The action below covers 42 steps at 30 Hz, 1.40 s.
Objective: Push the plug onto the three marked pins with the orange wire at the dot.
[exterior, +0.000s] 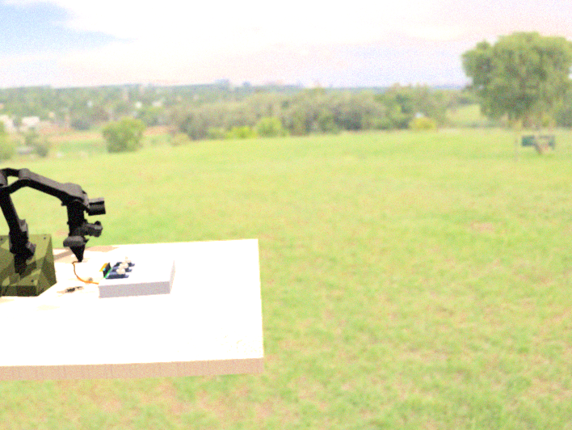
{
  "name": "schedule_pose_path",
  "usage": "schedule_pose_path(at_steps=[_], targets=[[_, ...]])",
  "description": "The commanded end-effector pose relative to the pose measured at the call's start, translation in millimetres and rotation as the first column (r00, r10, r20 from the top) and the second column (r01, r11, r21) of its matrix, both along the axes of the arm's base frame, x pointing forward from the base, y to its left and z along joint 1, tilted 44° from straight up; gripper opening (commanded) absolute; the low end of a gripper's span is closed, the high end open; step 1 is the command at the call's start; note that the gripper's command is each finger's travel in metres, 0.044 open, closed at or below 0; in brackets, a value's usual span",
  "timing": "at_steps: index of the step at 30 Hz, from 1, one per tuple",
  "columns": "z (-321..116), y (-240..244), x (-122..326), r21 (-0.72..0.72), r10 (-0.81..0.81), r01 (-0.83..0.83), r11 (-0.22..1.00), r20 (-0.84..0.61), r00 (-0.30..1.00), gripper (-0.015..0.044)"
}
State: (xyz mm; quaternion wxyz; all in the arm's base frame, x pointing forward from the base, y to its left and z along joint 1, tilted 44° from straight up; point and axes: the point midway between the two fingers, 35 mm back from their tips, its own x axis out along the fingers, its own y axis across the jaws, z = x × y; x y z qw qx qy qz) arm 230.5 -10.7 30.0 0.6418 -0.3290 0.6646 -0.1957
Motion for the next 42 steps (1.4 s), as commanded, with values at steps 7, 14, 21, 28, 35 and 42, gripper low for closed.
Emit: schedule_pose_path(at_steps=[7,14,21,28,35,42], targets=[[-25,-22,-4,0.002,-0.002,0.002,1.0,-0.001,1.0,0.0],[-30,-28,-4,0.0,-0.003,0.003,1.0,0.0,1.0,0.0],[-31,-23,15,0.001,-0.003,0.003,1.0,0.001,1.0,0.0],[-31,-18,31,0.001,-0.003,0.003,1.0,0.002,1.0,0.0],[-31,-18,37,0.001,-0.003,0.003,1.0,0.002,1.0,0.0],[-30,-19,37,0.001,-0.003,0.003,1.0,0.002,1.0,0.0]])
